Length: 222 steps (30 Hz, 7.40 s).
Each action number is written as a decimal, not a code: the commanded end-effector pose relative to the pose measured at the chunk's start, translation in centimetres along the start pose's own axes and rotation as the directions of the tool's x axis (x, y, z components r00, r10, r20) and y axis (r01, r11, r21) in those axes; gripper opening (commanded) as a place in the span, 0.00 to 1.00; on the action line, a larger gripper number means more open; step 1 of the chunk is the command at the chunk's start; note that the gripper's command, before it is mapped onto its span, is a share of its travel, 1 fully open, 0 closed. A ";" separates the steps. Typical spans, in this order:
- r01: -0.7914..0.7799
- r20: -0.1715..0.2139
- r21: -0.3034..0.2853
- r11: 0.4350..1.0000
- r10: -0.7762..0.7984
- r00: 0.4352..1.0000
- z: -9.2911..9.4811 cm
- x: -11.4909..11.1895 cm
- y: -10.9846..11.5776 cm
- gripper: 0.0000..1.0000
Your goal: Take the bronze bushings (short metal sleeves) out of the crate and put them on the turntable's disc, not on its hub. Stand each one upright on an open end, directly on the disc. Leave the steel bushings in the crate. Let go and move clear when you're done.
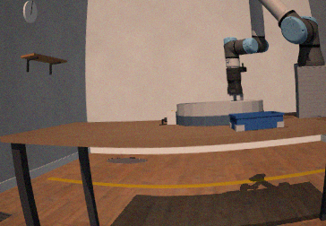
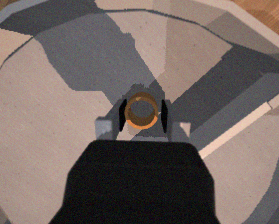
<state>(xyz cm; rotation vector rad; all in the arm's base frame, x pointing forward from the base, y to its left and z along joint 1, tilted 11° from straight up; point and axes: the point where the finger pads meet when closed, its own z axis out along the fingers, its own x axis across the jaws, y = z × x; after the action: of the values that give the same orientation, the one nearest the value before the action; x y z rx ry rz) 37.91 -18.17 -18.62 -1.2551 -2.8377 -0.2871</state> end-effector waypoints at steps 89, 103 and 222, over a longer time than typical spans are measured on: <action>0.003 0.002 -0.001 1.000 -0.003 1.000 -6.0 1.8 2.1 0.76; 0.003 0.002 -0.001 1.000 -0.003 1.000 -6.0 8.5 9.9 0.76; 0.002 0.003 -0.002 1.000 -0.002 1.000 -5.9 26.7 31.2 0.76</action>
<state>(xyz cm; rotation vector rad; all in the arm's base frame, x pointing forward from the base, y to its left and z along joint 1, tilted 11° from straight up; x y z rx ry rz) 42.43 20.71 -5.32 -1.2556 -2.8393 -0.2877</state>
